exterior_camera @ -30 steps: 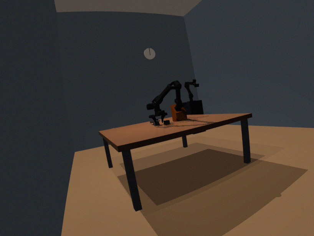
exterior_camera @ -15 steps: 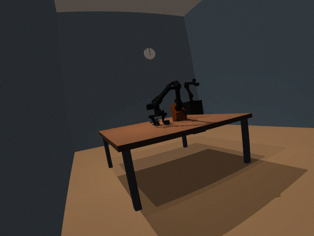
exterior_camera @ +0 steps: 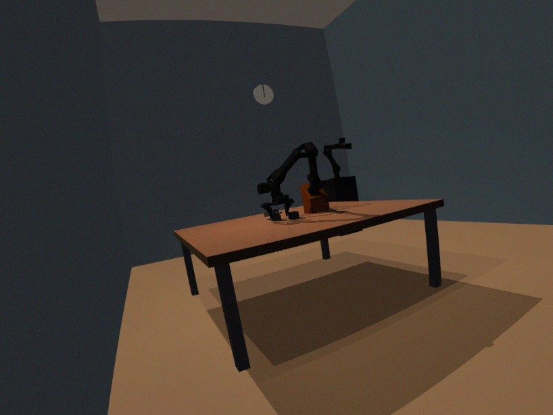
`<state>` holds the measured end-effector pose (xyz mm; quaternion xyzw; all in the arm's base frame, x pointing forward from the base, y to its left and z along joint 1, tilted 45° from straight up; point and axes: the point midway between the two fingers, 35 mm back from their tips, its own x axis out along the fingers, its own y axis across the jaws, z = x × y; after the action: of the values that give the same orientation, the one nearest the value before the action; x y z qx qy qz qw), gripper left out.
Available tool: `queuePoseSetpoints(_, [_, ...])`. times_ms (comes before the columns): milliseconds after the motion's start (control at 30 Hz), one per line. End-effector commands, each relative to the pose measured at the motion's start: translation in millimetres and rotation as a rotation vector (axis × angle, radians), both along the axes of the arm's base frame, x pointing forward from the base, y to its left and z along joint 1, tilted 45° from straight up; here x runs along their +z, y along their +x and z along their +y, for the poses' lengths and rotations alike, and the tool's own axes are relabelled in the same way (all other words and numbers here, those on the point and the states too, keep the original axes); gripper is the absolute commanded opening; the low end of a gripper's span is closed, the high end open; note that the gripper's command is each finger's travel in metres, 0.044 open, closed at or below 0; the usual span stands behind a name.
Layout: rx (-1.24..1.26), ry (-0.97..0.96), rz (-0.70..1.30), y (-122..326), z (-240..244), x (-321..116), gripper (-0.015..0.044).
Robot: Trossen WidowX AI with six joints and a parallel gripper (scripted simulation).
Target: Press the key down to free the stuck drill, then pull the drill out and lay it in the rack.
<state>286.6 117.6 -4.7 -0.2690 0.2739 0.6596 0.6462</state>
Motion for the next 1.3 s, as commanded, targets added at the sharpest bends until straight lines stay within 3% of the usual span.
queuePoseSetpoints(0, [0.004,0.002,0.000,-1.8,-0.4,-2.6,0.0440])
queuePoseSetpoints(400, [0.004,0.002,0.000,-3.2,-0.9,-5.2,0.0440])
queuePoseSetpoints(933, [0.000,0.000,-0.001,-0.8,-0.9,-3.3,0.0020])
queuePoseSetpoints(1267, [0.004,0.002,0.000,-1.8,-2.2,-2.3,0.0000])
